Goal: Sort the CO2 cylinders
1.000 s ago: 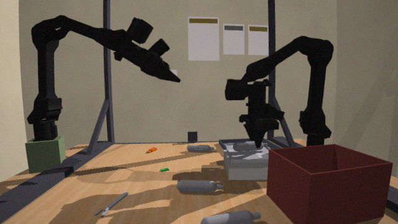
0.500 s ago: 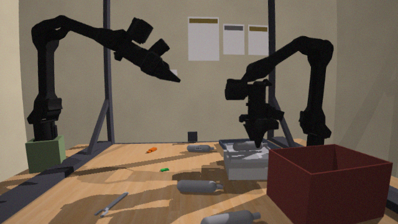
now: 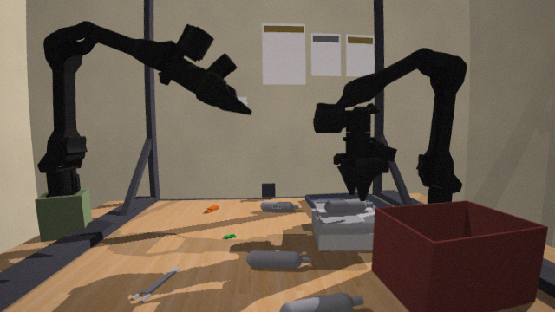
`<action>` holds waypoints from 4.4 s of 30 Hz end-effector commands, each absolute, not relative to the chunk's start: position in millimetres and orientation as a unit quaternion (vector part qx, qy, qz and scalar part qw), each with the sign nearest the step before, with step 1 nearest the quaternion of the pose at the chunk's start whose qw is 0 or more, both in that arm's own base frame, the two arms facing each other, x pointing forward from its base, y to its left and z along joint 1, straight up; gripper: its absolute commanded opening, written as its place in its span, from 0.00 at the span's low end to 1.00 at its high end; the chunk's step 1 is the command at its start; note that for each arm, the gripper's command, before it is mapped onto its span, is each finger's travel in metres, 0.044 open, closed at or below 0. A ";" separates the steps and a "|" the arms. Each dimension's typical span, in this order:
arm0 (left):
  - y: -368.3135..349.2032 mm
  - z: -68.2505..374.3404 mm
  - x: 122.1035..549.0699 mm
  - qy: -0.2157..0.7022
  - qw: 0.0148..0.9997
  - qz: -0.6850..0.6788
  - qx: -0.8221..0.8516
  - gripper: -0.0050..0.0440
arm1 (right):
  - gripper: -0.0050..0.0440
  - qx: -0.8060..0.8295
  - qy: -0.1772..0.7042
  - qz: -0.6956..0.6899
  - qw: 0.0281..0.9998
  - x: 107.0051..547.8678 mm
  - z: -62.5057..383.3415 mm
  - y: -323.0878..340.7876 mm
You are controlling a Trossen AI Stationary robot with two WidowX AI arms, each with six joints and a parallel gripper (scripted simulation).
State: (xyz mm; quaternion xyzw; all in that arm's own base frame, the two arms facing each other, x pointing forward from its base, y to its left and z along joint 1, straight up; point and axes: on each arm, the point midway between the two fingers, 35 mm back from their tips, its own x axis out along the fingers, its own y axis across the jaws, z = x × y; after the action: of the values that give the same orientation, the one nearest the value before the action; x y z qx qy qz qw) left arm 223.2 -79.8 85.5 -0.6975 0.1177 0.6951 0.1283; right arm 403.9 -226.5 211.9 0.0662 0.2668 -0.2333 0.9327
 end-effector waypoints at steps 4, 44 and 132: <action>-82.2 138.4 226.5 0.120 0.127 0.680 -0.712 1.00 | 1.00 0.063 0.253 -0.236 0.936 403.7 225.1 -227.3; -57.4 135.9 168.4 -0.355 -0.450 0.531 -0.624 1.00 | 1.00 0.063 0.253 -0.236 0.936 403.7 225.1 -227.3; -84.1 109.7 215.1 -0.675 -0.717 0.126 -0.117 0.62 | 1.00 0.063 0.253 -0.236 0.936 403.7 225.1 -227.3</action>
State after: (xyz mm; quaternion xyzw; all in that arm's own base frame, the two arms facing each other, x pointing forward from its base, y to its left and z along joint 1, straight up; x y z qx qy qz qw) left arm 201.1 -76.9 108.3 0.1128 0.6690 -0.1197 0.7248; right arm 403.9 -226.5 211.9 0.0662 0.2668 -0.2333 0.9327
